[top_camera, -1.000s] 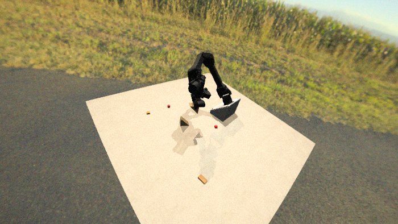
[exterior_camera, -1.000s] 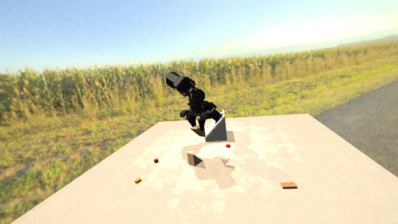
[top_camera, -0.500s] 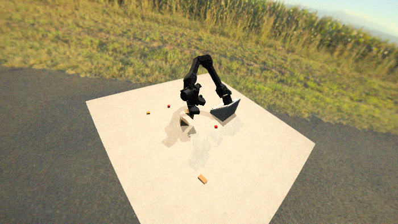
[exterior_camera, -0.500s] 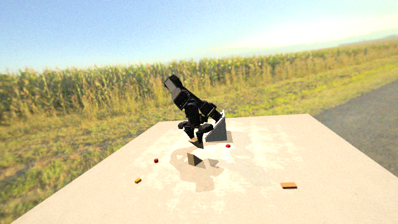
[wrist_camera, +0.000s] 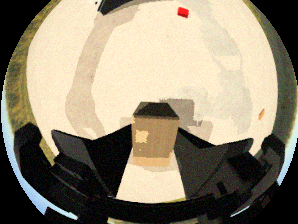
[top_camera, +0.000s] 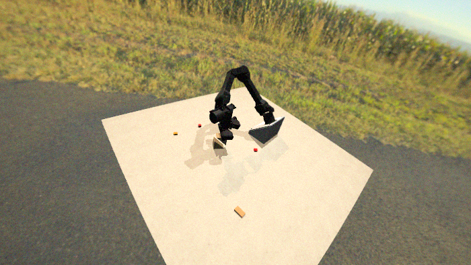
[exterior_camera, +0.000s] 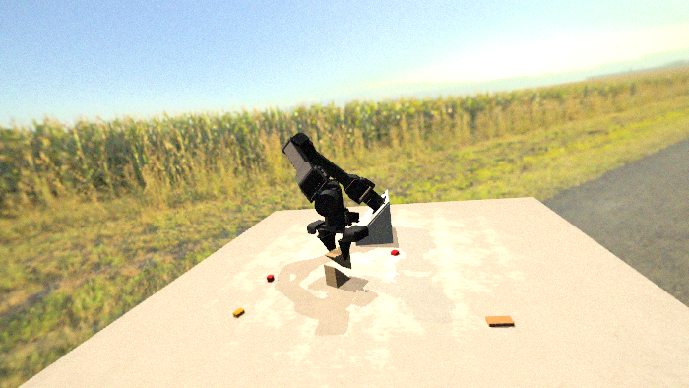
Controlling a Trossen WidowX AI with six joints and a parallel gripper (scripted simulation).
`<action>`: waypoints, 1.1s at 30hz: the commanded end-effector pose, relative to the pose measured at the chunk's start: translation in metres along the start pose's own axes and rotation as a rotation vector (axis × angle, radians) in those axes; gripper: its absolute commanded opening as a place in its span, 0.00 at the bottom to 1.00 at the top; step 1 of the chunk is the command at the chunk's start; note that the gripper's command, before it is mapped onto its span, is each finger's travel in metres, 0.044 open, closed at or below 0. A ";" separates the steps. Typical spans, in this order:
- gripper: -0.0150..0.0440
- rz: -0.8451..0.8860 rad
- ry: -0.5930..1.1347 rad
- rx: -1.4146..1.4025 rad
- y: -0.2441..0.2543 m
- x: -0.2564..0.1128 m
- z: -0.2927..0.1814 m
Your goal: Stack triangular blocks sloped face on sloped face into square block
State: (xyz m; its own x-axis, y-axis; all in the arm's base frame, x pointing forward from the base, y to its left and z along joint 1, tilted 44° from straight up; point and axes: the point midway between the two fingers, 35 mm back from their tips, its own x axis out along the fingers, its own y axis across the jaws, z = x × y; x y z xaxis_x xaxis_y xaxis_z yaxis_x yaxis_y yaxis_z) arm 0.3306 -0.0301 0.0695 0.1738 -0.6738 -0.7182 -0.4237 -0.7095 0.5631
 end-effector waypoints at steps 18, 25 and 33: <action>0.25 0.001 0.002 -0.019 -0.002 0.002 0.001; 0.25 0.001 0.002 -0.019 -0.002 0.005 0.000; 0.25 0.001 0.002 -0.019 -0.002 0.010 -0.003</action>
State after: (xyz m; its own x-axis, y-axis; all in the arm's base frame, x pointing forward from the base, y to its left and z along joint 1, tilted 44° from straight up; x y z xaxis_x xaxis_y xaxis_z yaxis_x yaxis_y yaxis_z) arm 0.3344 -0.0350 0.0636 0.1730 -0.6743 -0.7180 -0.4119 -0.7116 0.5691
